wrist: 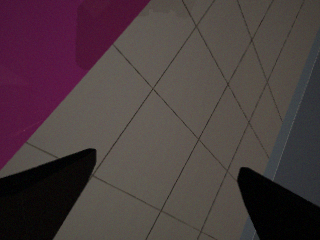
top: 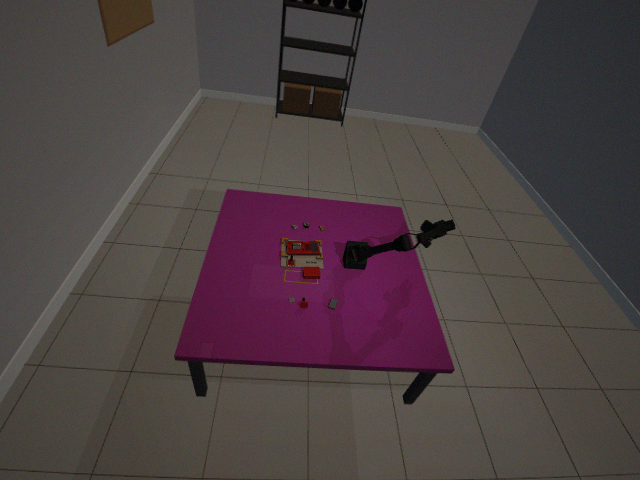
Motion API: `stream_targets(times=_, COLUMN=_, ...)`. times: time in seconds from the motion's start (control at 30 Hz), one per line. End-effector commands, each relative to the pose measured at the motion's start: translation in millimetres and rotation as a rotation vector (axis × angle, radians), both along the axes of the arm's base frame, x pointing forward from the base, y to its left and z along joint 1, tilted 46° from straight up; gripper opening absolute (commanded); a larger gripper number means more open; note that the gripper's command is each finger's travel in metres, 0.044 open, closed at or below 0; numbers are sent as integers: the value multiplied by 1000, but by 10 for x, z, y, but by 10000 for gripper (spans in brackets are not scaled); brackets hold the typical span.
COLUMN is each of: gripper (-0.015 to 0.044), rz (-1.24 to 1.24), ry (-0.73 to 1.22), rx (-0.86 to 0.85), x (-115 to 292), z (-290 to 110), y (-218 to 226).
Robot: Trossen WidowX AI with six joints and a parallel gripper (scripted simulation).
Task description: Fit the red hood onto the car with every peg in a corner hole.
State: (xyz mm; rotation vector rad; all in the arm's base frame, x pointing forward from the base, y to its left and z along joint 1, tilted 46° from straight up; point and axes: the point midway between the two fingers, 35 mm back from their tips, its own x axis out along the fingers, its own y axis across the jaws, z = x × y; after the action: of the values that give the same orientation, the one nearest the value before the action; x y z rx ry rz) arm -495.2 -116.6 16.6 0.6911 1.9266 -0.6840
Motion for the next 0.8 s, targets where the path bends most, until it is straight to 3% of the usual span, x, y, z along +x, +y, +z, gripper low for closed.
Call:
stream_targets(times=0.0, gripper=440, rz=1, ry=0, rx=-1, x=3, z=0, y=-8)
stream_targets(times=0.3, gripper=440, rz=57, ry=-30, rx=-76, x=328, z=18, y=-625)
stream_targets(times=0.77, gripper=440, rz=207, ry=-126, rx=-191, x=1320, z=100, y=-1773)
